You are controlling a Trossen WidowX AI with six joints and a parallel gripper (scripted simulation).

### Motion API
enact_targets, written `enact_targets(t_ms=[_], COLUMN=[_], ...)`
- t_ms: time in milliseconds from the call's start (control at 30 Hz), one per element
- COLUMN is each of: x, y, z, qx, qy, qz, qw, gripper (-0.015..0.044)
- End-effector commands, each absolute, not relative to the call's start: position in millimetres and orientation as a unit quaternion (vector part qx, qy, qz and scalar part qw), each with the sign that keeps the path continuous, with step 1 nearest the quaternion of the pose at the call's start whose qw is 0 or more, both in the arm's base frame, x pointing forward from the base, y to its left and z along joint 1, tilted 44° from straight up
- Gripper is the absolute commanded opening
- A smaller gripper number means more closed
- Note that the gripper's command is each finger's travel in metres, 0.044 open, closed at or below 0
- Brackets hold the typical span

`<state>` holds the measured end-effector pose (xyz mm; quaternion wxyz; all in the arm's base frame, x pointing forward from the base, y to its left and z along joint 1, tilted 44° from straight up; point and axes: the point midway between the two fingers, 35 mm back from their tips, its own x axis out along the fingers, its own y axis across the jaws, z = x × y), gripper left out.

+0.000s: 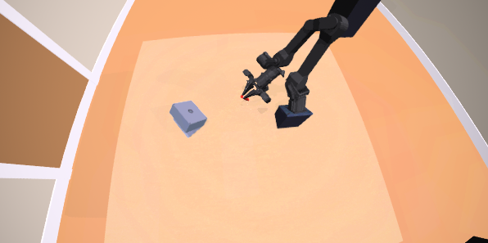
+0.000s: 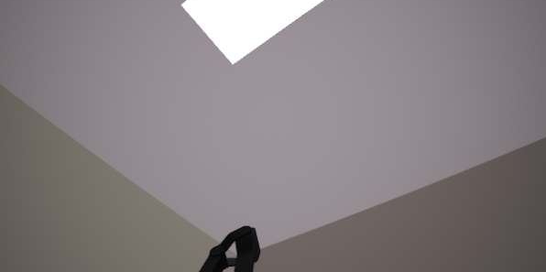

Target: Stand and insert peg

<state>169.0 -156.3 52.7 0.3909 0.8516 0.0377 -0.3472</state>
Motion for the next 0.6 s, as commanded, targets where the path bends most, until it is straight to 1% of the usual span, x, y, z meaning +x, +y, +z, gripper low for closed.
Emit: enact_targets(t_ms=[0,567], x=[166.4,155.4], y=[-156.4,-158.5], z=[52.4,54.9], qx=[0.858,0.880], qy=[0.045,0.074], qz=[-0.334,-0.271], qw=[0.388,0.383], gripper=[0.0049,0.0049])
